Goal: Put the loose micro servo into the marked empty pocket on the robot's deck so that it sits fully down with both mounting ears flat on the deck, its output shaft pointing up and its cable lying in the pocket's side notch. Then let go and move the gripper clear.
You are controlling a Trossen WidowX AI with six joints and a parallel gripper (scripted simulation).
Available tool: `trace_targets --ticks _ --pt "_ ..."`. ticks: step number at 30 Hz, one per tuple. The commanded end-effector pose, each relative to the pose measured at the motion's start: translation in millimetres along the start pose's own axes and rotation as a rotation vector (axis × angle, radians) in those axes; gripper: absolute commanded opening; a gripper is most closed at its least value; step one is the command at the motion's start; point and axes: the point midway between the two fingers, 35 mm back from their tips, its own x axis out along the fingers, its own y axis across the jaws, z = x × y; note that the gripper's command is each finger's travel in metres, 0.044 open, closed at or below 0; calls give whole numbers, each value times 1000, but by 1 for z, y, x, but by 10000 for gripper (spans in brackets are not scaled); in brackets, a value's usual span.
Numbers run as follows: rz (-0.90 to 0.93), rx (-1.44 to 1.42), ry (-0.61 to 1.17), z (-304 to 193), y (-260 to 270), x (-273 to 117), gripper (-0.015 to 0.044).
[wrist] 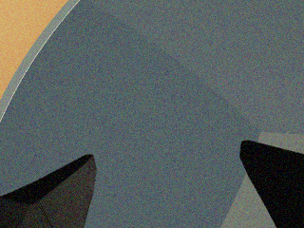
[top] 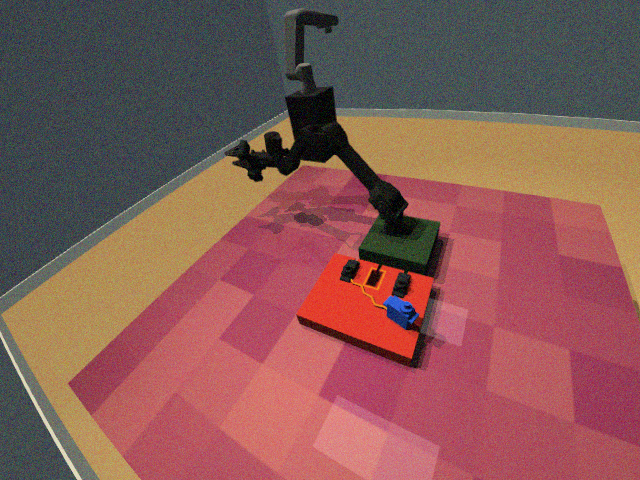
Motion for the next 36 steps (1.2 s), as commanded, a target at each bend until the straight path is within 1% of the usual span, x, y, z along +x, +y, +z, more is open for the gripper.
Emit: trace_targets --ticks 1,2,7,12,15,21,29,36 --pt "0 5 -3 2 -1 1 426" --pt "-3 7 -8 4 -4 2 440" --pt "9 100 -73 38 -23 19 440" --pt "36 224 -176 92 -57 37 440" --pt "38 253 -229 115 -74 40 440" --pt "94 393 -358 179 -116 46 440" --pt "205 552 -544 266 -174 33 440" --pt "334 657 -719 344 -229 0 440"
